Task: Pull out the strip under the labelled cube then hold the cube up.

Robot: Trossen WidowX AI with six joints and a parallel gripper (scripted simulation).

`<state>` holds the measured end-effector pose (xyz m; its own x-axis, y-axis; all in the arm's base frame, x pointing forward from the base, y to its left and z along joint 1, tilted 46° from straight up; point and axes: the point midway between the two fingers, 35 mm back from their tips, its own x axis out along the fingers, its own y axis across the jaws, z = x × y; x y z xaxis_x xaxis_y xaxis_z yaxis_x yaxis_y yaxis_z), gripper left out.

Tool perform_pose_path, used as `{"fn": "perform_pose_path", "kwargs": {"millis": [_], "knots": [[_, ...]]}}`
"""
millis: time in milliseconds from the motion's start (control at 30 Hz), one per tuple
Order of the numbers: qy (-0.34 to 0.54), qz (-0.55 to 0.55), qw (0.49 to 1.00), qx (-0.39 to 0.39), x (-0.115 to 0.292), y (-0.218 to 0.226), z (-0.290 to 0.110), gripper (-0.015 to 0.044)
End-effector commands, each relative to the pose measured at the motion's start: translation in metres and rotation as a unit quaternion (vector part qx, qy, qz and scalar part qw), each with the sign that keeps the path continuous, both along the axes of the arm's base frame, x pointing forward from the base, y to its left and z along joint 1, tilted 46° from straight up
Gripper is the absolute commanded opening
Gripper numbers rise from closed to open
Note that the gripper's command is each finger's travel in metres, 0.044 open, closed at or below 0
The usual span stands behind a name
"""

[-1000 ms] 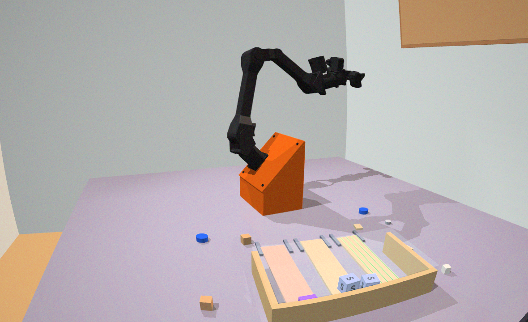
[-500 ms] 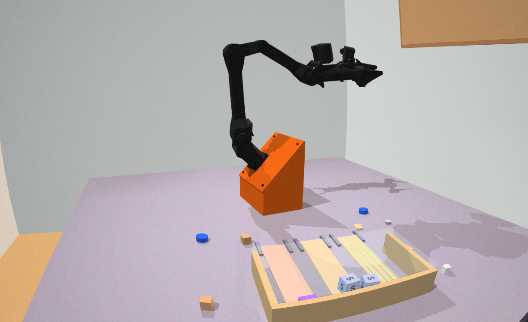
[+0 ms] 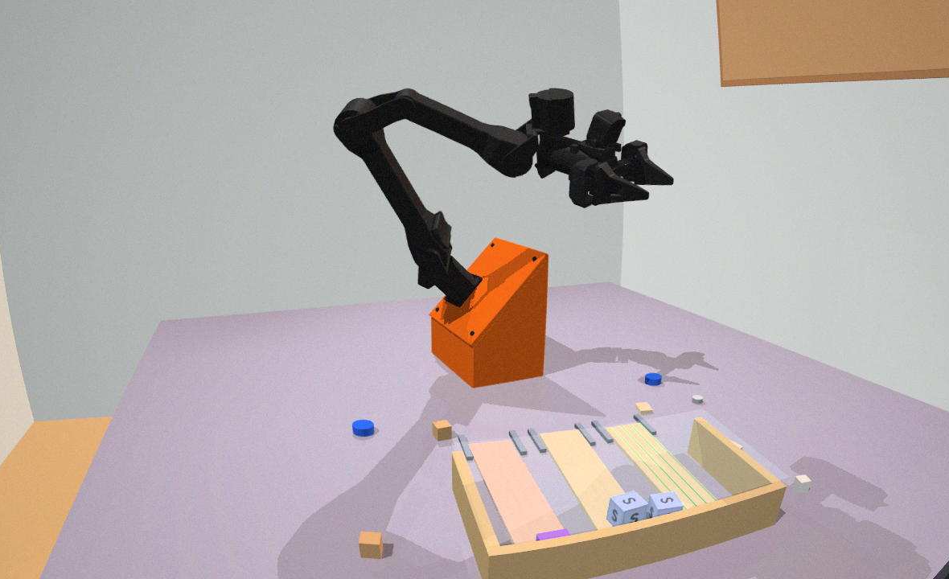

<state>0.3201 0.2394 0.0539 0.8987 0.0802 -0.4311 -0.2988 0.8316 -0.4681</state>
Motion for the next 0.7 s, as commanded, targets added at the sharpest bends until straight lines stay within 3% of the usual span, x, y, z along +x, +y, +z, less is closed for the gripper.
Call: {"fn": "perform_pose_path", "kwargs": {"millis": [0, 300, 667], "knots": [[-0.008, -0.066, 0.997, -0.042, 0.007, -0.056, 0.009, 0.04], [-0.011, -0.239, 0.96, -0.146, -0.008, -0.195, 0.03, 0.04], [-0.01, -0.251, 0.956, -0.153, -0.011, -0.204, 0.031, 0.04]]}}
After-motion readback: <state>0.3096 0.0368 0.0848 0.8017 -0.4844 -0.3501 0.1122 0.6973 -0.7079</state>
